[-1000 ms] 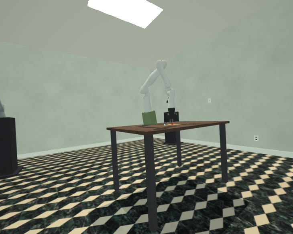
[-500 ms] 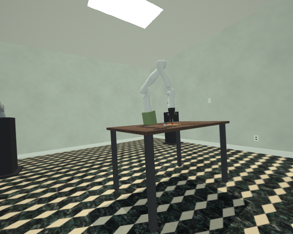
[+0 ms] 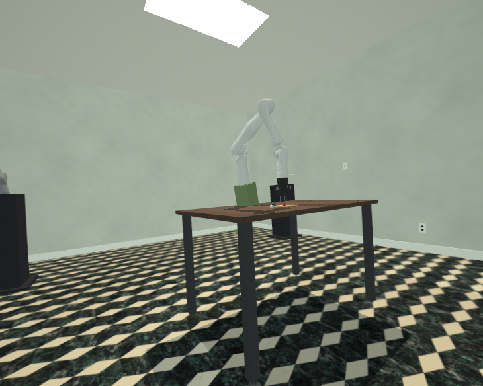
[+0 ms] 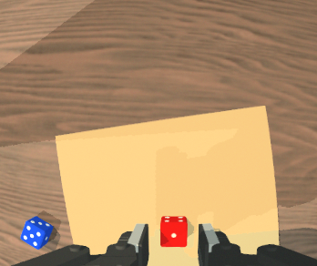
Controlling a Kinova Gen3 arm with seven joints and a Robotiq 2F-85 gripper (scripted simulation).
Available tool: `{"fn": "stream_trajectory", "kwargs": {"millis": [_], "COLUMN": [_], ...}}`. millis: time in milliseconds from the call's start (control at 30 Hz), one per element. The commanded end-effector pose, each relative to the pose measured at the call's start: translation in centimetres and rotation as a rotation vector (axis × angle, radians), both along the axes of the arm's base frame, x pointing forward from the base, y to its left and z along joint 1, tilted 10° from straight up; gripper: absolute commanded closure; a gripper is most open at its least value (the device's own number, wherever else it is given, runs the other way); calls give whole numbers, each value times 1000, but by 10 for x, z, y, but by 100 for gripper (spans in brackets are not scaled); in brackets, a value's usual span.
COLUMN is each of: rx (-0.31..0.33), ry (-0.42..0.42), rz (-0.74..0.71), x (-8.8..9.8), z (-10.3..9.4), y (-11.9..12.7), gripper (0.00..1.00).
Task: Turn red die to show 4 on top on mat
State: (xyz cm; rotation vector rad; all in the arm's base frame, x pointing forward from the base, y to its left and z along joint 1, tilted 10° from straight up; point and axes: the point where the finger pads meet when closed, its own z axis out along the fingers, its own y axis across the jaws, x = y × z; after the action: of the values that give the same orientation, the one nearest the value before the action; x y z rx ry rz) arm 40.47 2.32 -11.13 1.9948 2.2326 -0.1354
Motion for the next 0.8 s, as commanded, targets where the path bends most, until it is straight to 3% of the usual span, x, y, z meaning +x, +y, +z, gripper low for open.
{"fn": "stream_trajectory", "kwargs": {"millis": [0,533,767], "rx": [1,1,0], "ry": [-2,-2,-2], "rz": [0,0,0], "x": [1,-2,-2], "z": [2,50,56], "y": [1,8,9], "gripper": [69,69,69]}}
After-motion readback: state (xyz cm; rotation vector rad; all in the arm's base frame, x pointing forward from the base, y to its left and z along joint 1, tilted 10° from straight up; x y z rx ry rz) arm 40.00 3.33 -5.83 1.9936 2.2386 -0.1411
